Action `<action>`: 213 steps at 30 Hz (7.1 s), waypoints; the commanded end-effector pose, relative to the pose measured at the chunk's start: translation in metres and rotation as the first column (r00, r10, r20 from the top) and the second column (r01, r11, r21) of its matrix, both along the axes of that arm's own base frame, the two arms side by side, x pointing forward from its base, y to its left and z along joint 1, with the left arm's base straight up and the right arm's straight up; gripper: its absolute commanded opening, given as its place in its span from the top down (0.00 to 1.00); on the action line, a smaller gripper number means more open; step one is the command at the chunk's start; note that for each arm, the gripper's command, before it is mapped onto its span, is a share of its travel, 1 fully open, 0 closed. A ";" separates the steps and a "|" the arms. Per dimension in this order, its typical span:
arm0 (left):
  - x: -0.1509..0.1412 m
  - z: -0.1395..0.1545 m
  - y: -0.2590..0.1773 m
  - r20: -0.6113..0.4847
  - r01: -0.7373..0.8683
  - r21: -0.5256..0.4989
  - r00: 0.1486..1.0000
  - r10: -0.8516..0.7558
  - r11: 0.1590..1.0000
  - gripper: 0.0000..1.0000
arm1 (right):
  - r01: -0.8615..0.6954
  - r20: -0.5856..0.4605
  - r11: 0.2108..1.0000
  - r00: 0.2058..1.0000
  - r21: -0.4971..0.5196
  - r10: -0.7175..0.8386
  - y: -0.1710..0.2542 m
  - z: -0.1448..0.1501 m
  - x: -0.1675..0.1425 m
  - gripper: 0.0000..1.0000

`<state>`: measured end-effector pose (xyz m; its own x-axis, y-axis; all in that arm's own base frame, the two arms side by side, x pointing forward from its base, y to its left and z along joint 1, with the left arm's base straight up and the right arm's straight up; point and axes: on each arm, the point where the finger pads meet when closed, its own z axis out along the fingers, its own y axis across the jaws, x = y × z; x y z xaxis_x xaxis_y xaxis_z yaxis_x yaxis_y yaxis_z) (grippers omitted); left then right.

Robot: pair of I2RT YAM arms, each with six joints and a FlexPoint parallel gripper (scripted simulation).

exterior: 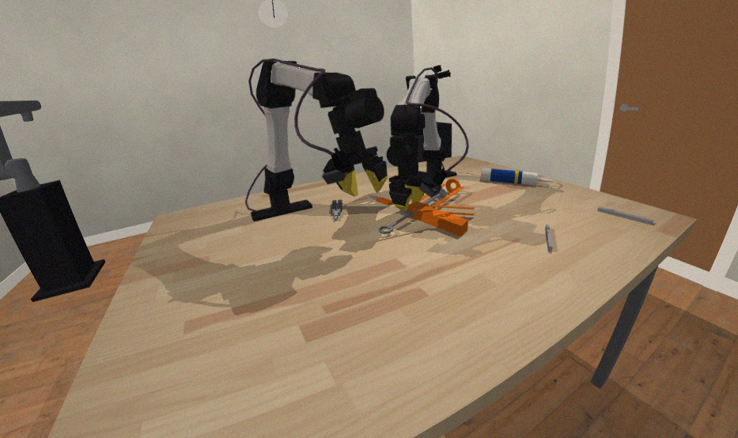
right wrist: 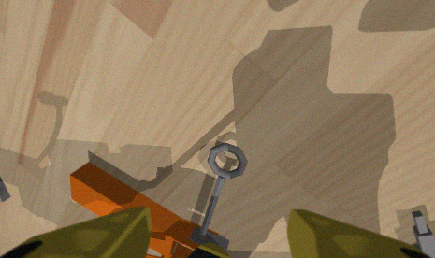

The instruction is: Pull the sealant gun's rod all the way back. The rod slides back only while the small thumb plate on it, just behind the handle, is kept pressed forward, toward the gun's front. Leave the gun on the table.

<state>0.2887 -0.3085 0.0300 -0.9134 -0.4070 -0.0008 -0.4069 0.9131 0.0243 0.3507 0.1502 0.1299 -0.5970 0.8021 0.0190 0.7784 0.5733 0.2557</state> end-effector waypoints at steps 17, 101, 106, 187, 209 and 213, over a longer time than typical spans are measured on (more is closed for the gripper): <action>0.000 -0.003 -0.002 0.001 0.008 0.005 1.000 -0.008 1.000 0.54 | 0.222 -0.446 0.947 0.890 0.233 -0.099 0.044 -0.095 -0.003 0.38; -0.025 -0.020 0.044 -0.184 0.009 0.298 0.982 0.048 0.954 0.54 | 0.251 -0.347 0.964 0.915 0.088 -0.206 -0.031 -0.125 0.033 0.74; -0.023 -0.013 0.042 -0.164 0.003 0.274 0.986 0.043 0.962 0.54 | 0.247 -0.346 0.963 0.917 0.106 -0.197 -0.040 -0.124 0.039 0.74; -0.011 -0.014 0.021 -0.072 0.007 0.122 0.997 0.002 0.993 0.54 | 0.222 -0.389 0.959 0.911 0.176 -0.139 -0.054 -0.123 0.044 0.74; -0.024 -0.007 0.039 -0.123 0.019 0.195 0.992 0.005 0.981 0.54 | 0.218 -0.463 0.949 0.882 0.227 -0.092 -0.076 -0.119 0.044 0.74; -0.018 -0.007 0.028 -0.092 0.018 0.146 0.996 -0.004 0.989 0.54 | 0.219 -0.464 0.949 0.881 0.227 -0.092 -0.076 -0.119 0.044 0.74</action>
